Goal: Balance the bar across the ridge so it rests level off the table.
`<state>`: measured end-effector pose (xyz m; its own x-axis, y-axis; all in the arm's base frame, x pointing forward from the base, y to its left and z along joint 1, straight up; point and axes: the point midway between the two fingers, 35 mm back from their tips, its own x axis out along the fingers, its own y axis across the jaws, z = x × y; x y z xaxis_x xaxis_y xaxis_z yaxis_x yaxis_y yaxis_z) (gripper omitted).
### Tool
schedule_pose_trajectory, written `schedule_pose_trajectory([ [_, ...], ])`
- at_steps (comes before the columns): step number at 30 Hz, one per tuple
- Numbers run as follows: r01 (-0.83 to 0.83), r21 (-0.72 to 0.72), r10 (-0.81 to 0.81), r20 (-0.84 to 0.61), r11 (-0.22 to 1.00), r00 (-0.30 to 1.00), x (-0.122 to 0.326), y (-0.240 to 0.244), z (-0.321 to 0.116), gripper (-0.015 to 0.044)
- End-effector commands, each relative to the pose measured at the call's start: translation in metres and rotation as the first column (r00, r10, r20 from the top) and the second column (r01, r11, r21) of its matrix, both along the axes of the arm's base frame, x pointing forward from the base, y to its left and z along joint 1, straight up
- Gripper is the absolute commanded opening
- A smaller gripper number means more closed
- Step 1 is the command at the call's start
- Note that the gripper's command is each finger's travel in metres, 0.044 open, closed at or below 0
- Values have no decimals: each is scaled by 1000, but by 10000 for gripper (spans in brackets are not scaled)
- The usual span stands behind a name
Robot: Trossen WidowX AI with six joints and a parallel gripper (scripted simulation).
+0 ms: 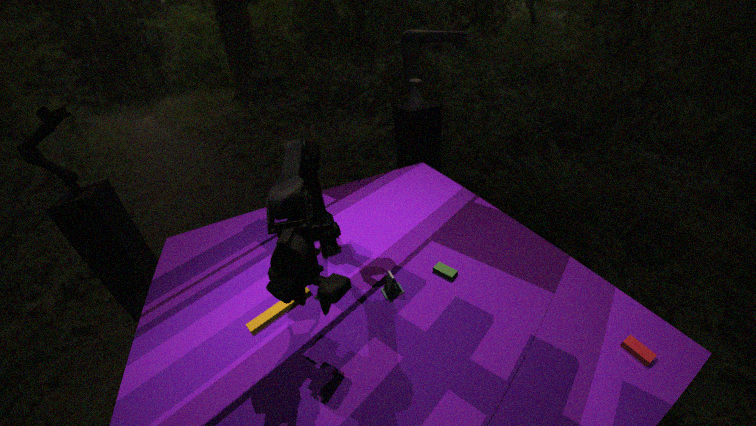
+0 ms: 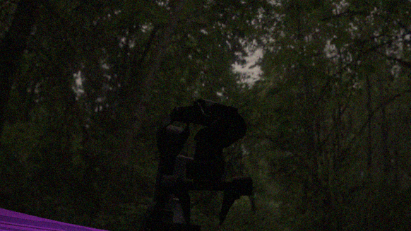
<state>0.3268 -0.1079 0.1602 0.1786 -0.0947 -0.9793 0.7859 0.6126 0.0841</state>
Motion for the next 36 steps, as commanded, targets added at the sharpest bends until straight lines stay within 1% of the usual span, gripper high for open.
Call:
schedule_pose_trajectory([
  [1,23,9,-23,-21,1000,1000,-10,-14,-6,315],
  [19,160,37,-156,-97,986,983,-66,-82,-25,315],
  [36,278,80,-263,-157,957,952,-127,-124,-42,315],
])
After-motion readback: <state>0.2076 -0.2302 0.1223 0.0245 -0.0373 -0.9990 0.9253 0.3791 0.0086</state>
